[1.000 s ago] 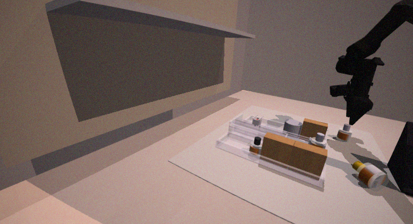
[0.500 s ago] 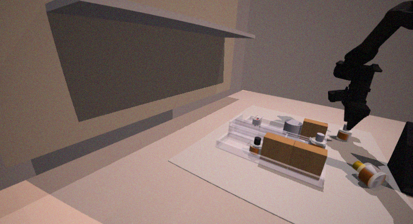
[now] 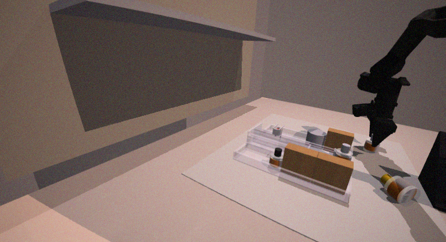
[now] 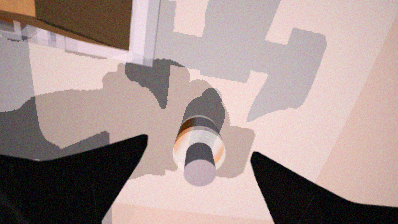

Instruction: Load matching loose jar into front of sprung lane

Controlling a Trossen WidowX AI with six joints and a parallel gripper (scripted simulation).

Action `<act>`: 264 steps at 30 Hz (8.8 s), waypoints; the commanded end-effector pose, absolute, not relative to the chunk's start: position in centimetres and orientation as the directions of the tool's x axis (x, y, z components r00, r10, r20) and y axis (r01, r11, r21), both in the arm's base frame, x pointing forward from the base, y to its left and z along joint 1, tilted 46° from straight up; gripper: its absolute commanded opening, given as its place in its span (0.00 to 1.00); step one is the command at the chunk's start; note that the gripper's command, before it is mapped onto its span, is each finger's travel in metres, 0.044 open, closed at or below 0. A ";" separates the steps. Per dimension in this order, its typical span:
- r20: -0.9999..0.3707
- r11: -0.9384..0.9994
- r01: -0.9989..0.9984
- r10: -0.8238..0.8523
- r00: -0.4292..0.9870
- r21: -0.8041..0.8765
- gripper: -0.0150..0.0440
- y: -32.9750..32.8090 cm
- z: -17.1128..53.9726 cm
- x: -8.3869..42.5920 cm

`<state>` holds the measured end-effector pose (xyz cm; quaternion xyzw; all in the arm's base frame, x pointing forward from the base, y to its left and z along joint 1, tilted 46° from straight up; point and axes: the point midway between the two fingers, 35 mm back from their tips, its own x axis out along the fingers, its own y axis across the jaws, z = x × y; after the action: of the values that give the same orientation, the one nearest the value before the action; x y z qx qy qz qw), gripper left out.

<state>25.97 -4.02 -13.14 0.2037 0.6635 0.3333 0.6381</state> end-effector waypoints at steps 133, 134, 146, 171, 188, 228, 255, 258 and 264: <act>-0.694 0.683 -0.125 0.711 -0.110 0.720 0.25 7.9 1.0 29.1; -0.694 0.683 -0.125 0.711 -0.110 0.720 0.25 7.9 1.0 29.1; -0.694 0.683 -0.125 0.711 -0.110 0.720 0.25 8.0 1.0 29.7; -0.694 0.683 -0.126 0.711 -0.109 0.720 0.25 8.2 1.0 30.7; -0.694 0.683 -0.126 0.712 -0.109 0.720 0.25 8.3 1.1 31.5; -0.694 0.683 -0.127 0.712 -0.108 0.720 0.25 8.3 1.5 33.1; -0.694 0.682 -0.127 0.712 -0.108 0.720 0.25 8.3 1.5 33.2; -0.694 0.682 -0.127 0.712 -0.108 0.720 0.25 8.3 1.5 33.2; -0.694 0.682 -0.127 0.712 -0.108 0.720 0.25 8.4 1.4 33.2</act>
<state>32.49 8.34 1.18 0.2180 0.6753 0.3295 0.6227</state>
